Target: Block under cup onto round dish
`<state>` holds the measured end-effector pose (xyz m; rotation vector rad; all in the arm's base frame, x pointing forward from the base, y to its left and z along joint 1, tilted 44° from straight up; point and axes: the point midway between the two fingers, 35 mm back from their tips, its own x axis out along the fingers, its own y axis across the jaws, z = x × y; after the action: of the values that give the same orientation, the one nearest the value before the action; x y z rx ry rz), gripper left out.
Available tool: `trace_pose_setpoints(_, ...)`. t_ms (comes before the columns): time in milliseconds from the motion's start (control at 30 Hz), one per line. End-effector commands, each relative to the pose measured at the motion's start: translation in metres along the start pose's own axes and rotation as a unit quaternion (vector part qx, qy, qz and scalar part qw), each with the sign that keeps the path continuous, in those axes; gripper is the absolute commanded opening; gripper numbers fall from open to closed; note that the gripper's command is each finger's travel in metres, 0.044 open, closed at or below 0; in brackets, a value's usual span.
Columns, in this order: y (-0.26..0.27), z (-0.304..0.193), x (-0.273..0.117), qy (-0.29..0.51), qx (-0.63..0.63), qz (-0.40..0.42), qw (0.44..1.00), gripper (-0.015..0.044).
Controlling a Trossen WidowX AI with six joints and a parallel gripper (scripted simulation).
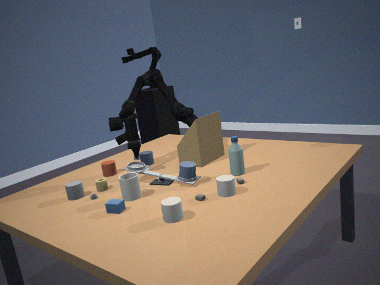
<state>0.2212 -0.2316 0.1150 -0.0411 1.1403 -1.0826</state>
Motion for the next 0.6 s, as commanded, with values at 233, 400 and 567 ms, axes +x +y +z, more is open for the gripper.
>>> trace_pose_setpoints(233, -0.001, -0.001, 0.039, -0.002, -0.004, 0.001, 1.0, 0.0)
trace_pose_setpoints(400, -0.001, -0.001, 0.04, -0.002, -0.004, 0.0, 1.0, 0.0)
trace_pose_setpoints(567, -0.001, -0.001, 0.046, -0.002, -0.004, 0.0, 1.0, 0.0)
